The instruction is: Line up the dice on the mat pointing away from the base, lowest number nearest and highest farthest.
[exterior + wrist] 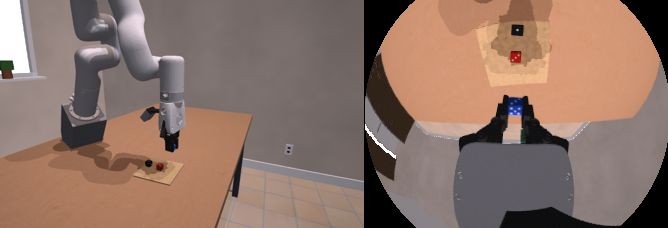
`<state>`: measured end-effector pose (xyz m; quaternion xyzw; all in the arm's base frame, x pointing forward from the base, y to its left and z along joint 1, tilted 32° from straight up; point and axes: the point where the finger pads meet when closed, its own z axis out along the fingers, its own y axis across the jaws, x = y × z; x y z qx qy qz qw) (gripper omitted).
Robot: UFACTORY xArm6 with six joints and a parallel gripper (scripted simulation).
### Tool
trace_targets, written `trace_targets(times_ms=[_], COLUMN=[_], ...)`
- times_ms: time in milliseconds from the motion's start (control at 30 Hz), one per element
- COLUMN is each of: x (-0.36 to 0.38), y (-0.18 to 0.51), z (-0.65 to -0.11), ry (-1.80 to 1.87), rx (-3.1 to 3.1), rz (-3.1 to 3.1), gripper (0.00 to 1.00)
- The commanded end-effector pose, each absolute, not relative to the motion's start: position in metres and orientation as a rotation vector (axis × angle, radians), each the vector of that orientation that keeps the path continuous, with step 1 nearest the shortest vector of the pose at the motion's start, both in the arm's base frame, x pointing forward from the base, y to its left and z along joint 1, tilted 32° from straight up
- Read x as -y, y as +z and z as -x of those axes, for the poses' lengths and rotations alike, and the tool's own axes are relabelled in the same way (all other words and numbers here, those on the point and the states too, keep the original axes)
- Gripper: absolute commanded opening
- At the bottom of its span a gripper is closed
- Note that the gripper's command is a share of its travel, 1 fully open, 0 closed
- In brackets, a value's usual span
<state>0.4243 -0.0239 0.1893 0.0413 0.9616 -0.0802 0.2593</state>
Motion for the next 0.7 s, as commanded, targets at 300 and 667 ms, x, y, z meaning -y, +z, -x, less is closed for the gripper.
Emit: trace_targets(times_ms=[300,667], x=[0.036,0.041], y=[0.142,0.120], z=[-0.454,-0.467], ry=[-0.218,-0.218], rx=[-2.603,-2.603], rz=[-0.112,-0.112], gripper=[0.15,0.15])
